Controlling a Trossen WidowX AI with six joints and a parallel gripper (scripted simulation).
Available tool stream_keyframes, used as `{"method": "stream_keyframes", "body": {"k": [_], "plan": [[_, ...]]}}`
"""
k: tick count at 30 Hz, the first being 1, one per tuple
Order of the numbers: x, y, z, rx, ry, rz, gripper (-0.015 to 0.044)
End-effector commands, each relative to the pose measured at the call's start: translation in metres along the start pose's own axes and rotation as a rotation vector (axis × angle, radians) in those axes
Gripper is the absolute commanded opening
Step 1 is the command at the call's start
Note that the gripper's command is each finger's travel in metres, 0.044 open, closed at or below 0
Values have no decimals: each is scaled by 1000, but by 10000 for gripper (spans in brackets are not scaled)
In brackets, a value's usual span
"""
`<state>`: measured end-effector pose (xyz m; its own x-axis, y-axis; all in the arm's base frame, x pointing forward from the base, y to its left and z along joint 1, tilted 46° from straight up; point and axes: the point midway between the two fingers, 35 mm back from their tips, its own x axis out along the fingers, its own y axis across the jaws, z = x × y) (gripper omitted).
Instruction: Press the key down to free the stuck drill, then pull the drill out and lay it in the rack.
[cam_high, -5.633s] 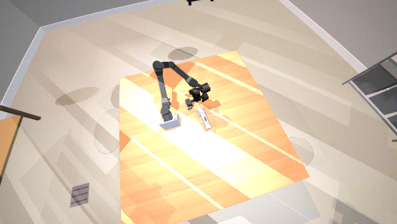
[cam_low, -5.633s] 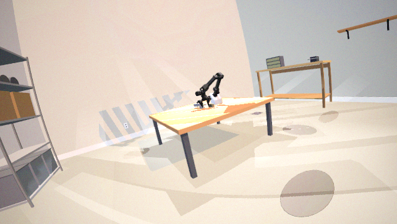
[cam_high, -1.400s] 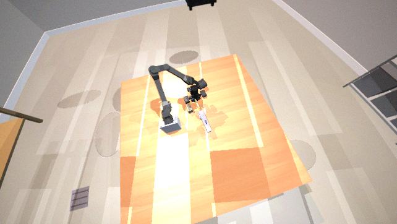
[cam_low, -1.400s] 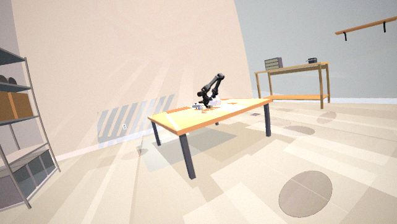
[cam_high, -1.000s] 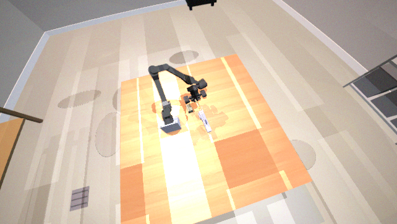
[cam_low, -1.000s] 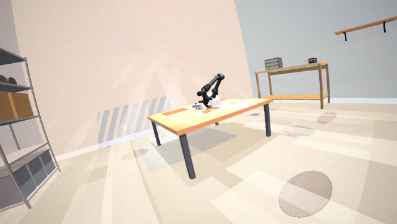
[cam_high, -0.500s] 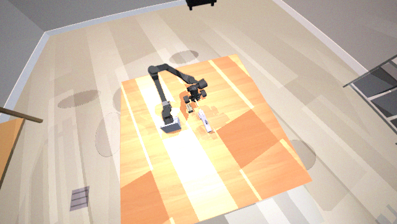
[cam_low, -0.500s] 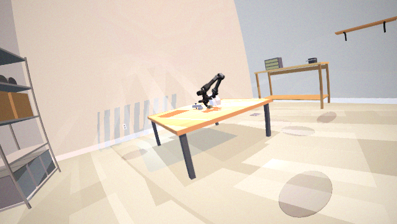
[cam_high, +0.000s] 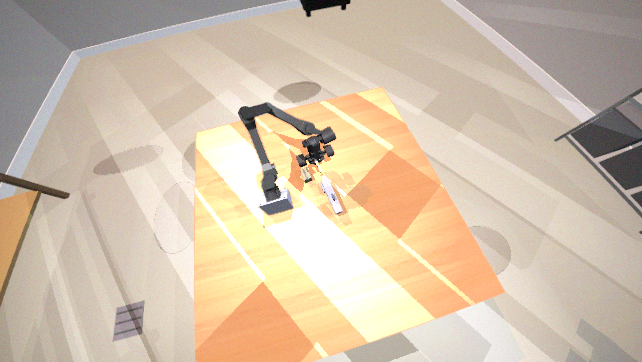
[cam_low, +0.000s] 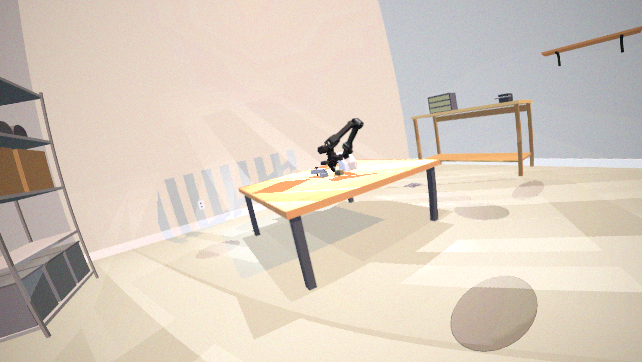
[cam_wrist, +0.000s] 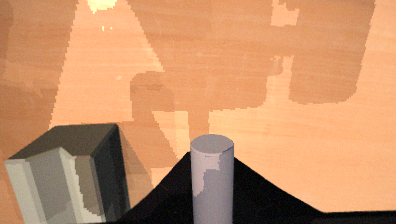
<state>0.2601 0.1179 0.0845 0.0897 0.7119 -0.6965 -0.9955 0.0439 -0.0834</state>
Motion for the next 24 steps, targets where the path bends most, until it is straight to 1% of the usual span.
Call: {"method": "stream_keyframes", "body": {"k": [1, 24], "plan": [[-3, 0, 1, -5, -2, -4, 0], [-13, 0, 0, -5, -2, -3, 0]]}}
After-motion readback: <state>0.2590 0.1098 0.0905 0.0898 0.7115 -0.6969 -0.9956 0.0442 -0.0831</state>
